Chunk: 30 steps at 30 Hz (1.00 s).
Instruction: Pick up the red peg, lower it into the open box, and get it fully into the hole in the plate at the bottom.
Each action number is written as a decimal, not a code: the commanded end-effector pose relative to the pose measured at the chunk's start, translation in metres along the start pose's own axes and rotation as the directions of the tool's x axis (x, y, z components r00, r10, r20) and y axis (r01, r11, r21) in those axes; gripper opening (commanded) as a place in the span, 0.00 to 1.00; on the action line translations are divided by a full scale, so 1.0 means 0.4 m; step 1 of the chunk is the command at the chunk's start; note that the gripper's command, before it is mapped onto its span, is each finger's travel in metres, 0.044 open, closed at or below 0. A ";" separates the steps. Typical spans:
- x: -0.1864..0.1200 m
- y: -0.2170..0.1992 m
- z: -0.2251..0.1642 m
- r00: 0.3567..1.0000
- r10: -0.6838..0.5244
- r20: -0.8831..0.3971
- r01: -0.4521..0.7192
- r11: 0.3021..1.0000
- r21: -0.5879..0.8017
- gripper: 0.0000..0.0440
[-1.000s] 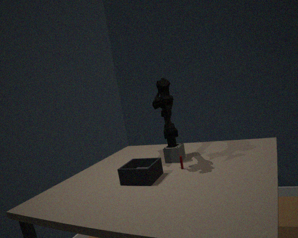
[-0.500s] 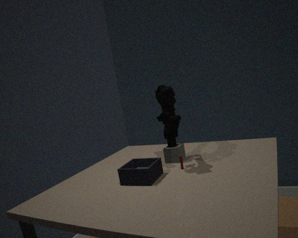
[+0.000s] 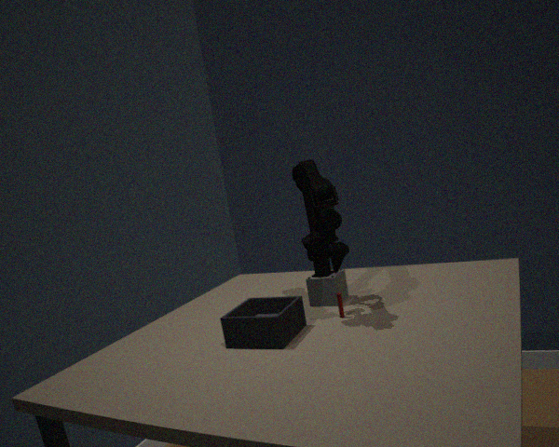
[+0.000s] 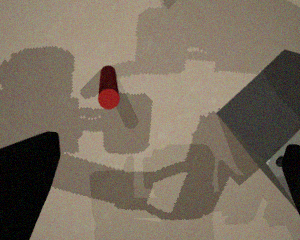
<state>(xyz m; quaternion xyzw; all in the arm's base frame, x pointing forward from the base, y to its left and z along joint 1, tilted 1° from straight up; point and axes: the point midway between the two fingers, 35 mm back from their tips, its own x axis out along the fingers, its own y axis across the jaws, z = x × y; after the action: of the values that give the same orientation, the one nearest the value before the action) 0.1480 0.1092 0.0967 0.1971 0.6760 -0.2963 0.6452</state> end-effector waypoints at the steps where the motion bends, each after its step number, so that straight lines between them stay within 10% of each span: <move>1: 0.033 0.003 -0.006 0.999 -0.046 -0.014 0.046 0.999 -0.013 1.00; 30: 0.272 0.085 -0.006 0.996 -0.082 0.017 0.083 0.997 -0.011 1.00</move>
<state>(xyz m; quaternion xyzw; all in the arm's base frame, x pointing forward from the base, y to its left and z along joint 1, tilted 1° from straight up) 0.1597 0.1262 -0.0062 0.1649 0.6826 -0.3162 0.6379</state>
